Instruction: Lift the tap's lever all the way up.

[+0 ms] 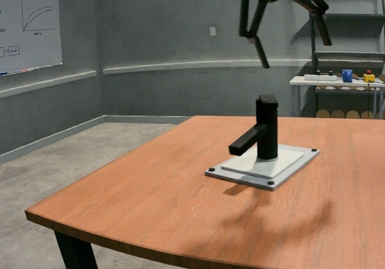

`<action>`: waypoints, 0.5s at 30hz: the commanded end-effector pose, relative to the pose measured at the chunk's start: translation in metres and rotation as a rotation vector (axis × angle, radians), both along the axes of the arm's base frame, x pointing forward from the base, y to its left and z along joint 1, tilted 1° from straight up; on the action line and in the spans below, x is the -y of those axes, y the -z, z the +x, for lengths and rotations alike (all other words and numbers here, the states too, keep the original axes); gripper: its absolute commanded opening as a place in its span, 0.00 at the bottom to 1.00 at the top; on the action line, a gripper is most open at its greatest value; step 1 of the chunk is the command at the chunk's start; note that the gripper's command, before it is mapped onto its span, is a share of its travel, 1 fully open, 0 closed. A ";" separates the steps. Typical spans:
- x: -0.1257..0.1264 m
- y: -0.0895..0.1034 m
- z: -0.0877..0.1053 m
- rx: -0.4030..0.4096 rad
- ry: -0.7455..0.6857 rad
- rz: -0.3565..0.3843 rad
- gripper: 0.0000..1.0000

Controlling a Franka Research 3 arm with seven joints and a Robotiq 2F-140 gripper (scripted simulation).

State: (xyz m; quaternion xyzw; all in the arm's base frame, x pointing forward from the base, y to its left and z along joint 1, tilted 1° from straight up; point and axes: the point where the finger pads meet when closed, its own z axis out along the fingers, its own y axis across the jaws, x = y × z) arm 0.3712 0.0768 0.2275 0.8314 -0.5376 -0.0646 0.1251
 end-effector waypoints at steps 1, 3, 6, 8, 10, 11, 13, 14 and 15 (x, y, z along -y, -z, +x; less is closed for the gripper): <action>-0.025 0.002 0.029 0.135 0.088 0.048 1.00; -0.033 0.000 0.036 0.173 0.109 0.071 1.00; -0.045 -0.005 0.047 0.229 0.140 0.106 1.00; -0.045 -0.005 0.047 0.229 0.140 0.106 1.00; -0.051 -0.008 0.053 0.261 0.159 0.126 1.00; -0.052 -0.008 0.053 0.263 0.160 0.127 1.00; -0.052 -0.008 0.053 0.263 0.160 0.127 1.00; -0.052 -0.008 0.053 0.263 0.160 0.127 1.00; -0.052 -0.008 0.053 0.263 0.160 0.127 1.00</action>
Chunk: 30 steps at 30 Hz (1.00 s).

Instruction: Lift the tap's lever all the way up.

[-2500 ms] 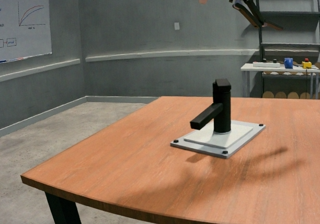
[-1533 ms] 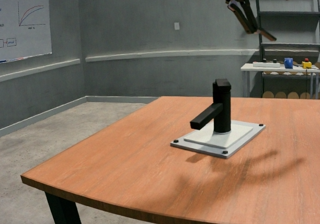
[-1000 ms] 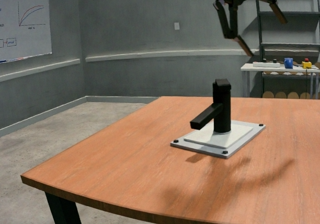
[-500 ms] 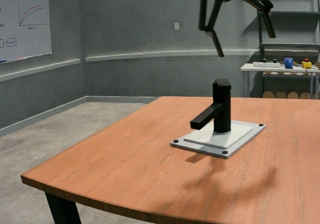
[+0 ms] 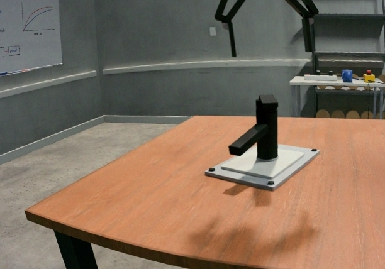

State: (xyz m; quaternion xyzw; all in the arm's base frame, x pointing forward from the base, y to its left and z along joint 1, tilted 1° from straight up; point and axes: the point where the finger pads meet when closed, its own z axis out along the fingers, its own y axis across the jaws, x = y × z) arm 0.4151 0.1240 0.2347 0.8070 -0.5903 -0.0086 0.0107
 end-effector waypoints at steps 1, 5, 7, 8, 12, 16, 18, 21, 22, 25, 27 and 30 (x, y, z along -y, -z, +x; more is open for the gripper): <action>-0.005 -0.001 0.010 0.034 0.046 0.013 1.00; -0.005 -0.001 0.010 0.034 0.046 0.013 1.00; -0.005 -0.001 0.010 0.034 0.046 0.013 1.00; -0.005 -0.001 0.010 0.034 0.046 0.013 1.00; -0.005 -0.001 0.010 0.034 0.046 0.013 1.00; -0.005 -0.001 0.010 0.034 0.046 0.013 0.10; -0.005 -0.001 0.010 0.034 0.046 0.013 0.10; -0.005 -0.001 0.010 0.034 0.046 0.013 0.10; -0.005 -0.001 0.010 0.034 0.046 0.013 0.10; -0.005 -0.001 0.010 0.034 0.046 0.013 0.10; -0.005 -0.001 0.010 0.034 0.046 0.013 0.10; -0.005 -0.001 0.010 0.034 0.046 0.013 0.10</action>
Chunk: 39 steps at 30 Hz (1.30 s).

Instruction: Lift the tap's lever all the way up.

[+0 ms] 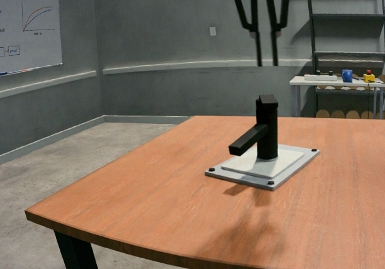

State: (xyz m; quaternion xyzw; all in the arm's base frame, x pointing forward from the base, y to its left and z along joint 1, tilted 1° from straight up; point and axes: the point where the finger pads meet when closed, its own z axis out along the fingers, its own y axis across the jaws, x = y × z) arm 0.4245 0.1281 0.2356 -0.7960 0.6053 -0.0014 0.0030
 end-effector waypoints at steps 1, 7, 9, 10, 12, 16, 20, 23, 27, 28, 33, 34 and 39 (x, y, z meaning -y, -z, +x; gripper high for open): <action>-0.001 0.000 0.000 0.001 0.009 0.003 0.10; -0.001 0.000 0.000 0.001 0.009 0.003 0.10; -0.001 0.000 0.000 0.001 0.009 0.003 0.10; -0.001 0.000 0.000 0.001 0.009 0.003 0.10; -0.001 0.000 0.000 0.001 0.009 0.003 0.10; -0.001 0.000 0.000 0.001 0.009 0.003 0.10; -0.001 0.000 0.000 0.001 0.009 0.003 0.10; -0.001 0.000 0.000 0.001 0.009 0.003 0.10; -0.001 0.000 0.000 0.001 0.009 0.003 0.10; -0.001 0.000 0.000 0.001 0.009 0.003 0.10; -0.001 0.000 0.000 0.001 0.009 0.003 0.47; -0.001 0.000 0.000 0.001 0.009 0.003 0.47; -0.001 0.000 0.000 0.001 0.009 0.003 0.47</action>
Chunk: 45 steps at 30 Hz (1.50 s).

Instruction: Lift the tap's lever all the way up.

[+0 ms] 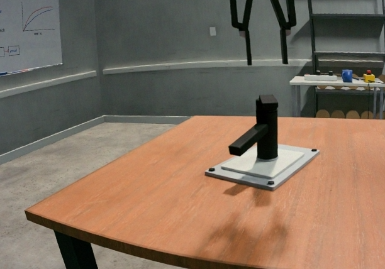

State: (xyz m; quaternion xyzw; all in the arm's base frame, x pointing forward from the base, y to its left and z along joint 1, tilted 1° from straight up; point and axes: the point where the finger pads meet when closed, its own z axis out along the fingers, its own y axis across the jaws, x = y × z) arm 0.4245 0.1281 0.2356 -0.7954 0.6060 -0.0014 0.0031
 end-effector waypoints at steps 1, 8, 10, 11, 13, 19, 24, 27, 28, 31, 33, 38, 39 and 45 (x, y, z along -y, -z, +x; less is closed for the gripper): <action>-0.001 0.000 0.000 0.001 0.007 0.003 0.47; -0.001 0.000 0.000 0.001 0.007 0.003 0.47; -0.001 0.000 0.000 0.001 0.007 0.003 0.47; -0.001 0.000 0.000 0.001 0.007 0.003 0.47; -0.001 0.000 0.000 0.001 0.007 0.003 0.47; -0.001 0.000 0.000 0.001 0.007 0.003 0.47; -0.001 0.000 0.000 0.001 0.007 0.003 0.47; -0.001 0.000 0.000 0.001 0.007 0.003 0.47; -0.001 0.000 0.000 0.001 0.007 0.003 0.47; -0.001 0.000 0.000 0.001 0.007 0.003 0.47; -0.001 0.001 0.000 0.001 0.007 0.003 0.47; -0.001 0.004 0.000 0.002 0.006 0.002 0.47; -0.001 0.005 0.000 0.002 0.006 0.002 0.47; -0.001 0.009 0.000 0.002 0.006 0.002 0.47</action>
